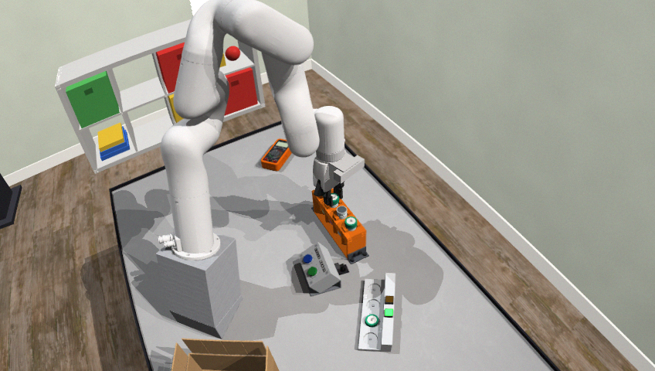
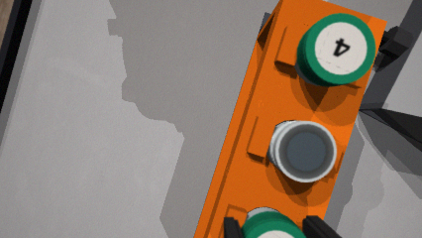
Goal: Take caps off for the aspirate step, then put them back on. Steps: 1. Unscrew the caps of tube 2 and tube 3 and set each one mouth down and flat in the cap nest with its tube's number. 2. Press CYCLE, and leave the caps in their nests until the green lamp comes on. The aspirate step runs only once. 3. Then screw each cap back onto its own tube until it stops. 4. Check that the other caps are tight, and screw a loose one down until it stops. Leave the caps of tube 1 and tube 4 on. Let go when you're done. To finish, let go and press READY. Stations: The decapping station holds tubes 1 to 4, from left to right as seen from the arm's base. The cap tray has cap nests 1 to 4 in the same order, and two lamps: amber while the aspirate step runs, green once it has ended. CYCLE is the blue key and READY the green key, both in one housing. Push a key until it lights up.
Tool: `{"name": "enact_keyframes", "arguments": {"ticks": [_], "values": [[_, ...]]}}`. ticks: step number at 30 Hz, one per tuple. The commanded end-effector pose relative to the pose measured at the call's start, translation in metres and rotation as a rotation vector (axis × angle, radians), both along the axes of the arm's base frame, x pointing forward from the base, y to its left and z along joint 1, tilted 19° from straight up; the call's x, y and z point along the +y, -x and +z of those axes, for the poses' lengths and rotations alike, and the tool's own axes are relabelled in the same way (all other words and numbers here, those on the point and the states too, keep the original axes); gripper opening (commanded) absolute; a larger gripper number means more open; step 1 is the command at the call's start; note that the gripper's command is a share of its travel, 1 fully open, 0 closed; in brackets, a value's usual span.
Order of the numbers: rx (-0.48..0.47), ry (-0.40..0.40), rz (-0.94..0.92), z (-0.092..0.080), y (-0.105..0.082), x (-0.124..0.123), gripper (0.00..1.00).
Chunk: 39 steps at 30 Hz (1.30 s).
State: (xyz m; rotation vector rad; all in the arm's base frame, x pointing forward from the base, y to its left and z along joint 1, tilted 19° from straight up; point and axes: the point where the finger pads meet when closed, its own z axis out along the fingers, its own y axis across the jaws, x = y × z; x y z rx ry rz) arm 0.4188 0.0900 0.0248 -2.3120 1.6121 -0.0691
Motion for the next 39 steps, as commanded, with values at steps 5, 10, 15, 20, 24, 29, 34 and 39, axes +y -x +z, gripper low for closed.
{"name": "enact_keyframes", "arguments": {"ticks": [5, 10, 15, 20, 24, 29, 34, 39], "values": [[0.066, -0.063, -0.281, 0.0004, -0.0012, -0.0001, 0.0], [0.089, -0.085, -0.376, 0.0003, -0.0013, 0.0, 0.0], [0.128, -0.122, -0.534, 0.0, -0.0013, 0.0, 0.0], [0.163, -0.155, -0.678, -0.0002, -0.0014, 0.0001, 0.0], [0.163, -0.155, -0.678, -0.0002, -0.0014, 0.0001, 0.0], [0.163, -0.155, -0.678, -0.0002, -0.0014, 0.0001, 0.46], [0.163, -0.155, -0.678, -0.0002, -0.0014, 0.0001, 0.46], [0.163, -0.155, -0.678, -0.0002, -0.0014, 0.0001, 0.46]]}}
